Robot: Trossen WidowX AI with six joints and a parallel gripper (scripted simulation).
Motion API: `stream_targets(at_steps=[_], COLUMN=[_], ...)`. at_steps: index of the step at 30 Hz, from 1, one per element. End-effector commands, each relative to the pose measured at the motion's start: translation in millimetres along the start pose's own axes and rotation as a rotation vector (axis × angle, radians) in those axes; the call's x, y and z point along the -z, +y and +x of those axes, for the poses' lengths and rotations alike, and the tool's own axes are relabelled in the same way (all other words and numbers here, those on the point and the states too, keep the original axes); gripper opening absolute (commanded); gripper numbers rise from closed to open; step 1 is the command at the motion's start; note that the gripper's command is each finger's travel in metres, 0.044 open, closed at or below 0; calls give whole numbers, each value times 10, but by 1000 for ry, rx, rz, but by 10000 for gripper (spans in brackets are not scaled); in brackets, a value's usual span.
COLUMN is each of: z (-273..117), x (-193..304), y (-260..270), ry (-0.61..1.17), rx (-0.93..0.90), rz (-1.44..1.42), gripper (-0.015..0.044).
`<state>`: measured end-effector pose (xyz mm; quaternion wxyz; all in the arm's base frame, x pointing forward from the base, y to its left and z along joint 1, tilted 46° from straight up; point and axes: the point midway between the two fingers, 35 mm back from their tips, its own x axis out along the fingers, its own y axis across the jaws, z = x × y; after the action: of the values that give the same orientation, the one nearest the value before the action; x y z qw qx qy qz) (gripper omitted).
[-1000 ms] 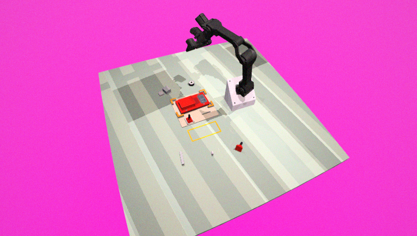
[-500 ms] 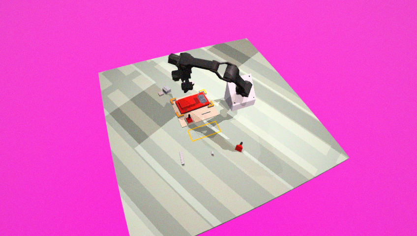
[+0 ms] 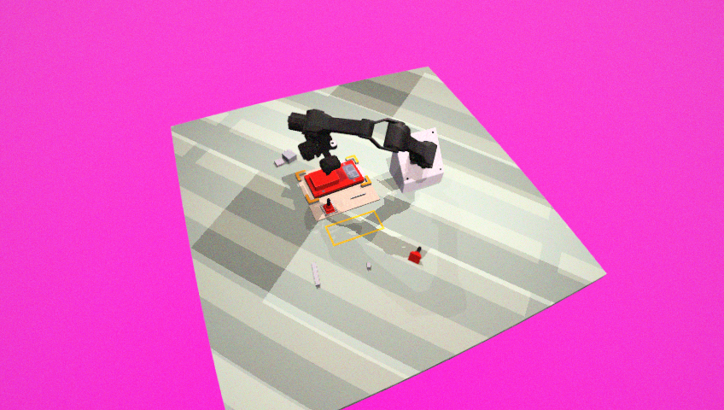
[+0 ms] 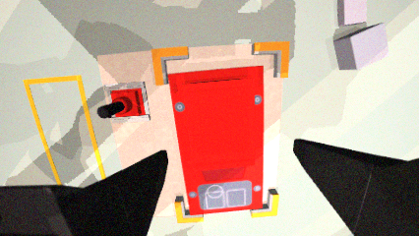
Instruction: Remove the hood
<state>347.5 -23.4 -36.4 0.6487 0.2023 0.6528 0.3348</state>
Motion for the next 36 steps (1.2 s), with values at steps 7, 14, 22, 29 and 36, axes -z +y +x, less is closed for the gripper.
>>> stream_targets(at_steps=[7,14,22,29,36], z=[111,176,250,314,378], x=[1,1,3,7,11], y=[11,8,6,6,7], ry=[1,1,1,1,1], rx=[-7,-7,-7,-7,-8], rz=[-10,-10,-10,-10,-10], gripper=[440,440,440,440,440])
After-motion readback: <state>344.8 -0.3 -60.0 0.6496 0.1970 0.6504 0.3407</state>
